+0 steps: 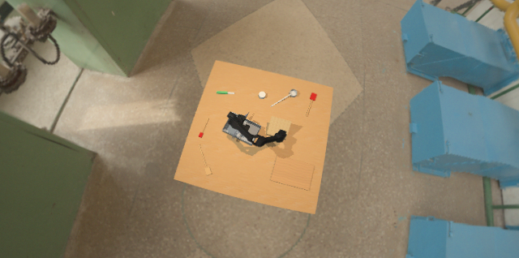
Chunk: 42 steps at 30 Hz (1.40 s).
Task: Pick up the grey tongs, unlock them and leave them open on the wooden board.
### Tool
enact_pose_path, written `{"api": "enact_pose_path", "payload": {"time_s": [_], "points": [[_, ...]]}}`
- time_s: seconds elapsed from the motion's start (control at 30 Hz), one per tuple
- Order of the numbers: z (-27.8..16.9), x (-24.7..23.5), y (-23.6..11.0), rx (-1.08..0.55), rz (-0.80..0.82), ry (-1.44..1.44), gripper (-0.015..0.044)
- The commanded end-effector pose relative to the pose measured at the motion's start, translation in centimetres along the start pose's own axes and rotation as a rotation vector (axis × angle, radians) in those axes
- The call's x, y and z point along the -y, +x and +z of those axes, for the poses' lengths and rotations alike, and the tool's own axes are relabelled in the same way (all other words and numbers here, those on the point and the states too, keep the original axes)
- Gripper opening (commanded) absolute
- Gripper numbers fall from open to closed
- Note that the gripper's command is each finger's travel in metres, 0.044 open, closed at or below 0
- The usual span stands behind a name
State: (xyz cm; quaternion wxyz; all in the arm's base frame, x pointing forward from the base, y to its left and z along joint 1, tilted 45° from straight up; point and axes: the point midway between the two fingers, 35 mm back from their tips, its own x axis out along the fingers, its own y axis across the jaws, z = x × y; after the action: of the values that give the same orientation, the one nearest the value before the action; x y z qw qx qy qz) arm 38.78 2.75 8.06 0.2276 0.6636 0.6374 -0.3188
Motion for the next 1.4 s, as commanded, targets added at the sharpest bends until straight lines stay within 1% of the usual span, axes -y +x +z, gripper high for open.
{"api": "enact_pose_path", "payload": {"time_s": [0.0, 0.83, 1.23, 1.37], "points": [[0.0, 0.0, 0.6, -0.006, 0.0, 0.008, 0.044], [-0.1, 0.3, 4.5, -0.009, 0.0, 0.007, 0.044], [-0.1, 0.2, 4.2, -0.003, 0.0, -0.001, 0.0125], [-0.1, 0.2, 4.2, -0.003, 0.0, -0.001, 0.0098]]}}
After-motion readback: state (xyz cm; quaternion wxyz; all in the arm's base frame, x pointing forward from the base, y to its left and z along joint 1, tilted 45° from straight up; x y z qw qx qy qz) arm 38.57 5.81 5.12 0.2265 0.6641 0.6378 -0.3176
